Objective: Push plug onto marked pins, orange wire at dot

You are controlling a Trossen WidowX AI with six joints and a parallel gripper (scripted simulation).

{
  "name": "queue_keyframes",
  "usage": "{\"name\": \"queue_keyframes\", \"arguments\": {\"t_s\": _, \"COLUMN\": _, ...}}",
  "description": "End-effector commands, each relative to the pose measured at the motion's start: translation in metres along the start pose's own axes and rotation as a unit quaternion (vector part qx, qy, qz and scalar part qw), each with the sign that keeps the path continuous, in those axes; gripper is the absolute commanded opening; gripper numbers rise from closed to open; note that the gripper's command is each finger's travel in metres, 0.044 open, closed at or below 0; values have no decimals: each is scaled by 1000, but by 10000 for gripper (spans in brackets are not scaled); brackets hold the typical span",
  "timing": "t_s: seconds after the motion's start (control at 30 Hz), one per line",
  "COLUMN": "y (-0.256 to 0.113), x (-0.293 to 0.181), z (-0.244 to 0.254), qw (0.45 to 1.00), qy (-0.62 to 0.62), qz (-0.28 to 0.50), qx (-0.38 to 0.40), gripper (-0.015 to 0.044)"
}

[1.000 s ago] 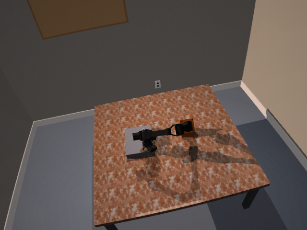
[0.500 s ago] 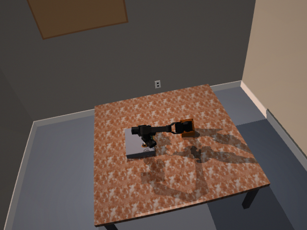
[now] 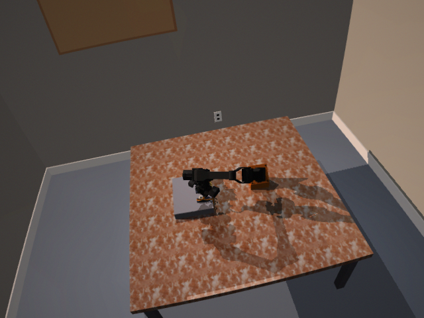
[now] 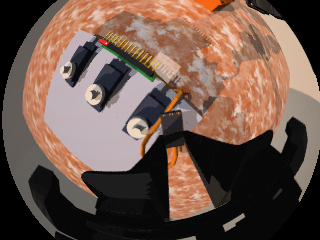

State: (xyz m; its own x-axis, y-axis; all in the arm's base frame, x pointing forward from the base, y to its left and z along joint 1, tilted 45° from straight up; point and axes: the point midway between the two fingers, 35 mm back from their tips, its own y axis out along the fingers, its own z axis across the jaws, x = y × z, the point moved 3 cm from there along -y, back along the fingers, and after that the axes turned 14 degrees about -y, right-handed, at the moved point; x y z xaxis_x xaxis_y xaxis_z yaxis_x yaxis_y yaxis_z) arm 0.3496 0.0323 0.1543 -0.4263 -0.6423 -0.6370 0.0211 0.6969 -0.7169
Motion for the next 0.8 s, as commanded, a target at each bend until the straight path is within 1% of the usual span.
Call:
{"name": "queue_keyframes", "arguments": {"t_s": 0.0, "y": -1, "x": 12, "z": 2, "qw": 999, "qy": -52, "qz": -3, "qx": 3, "gripper": 0}}
{"name": "queue_keyframes", "arguments": {"t_s": 0.37, "y": -3, "x": 39, "z": 4, "qw": 979, "qy": -205, "qz": -8, "qx": 4, "gripper": 0}}
{"name": "queue_keyframes", "arguments": {"t_s": 0.77, "y": -4, "x": 68, "z": 2, "qw": 930, "qy": -367, "qz": -11, "qx": 2, "gripper": 0}}
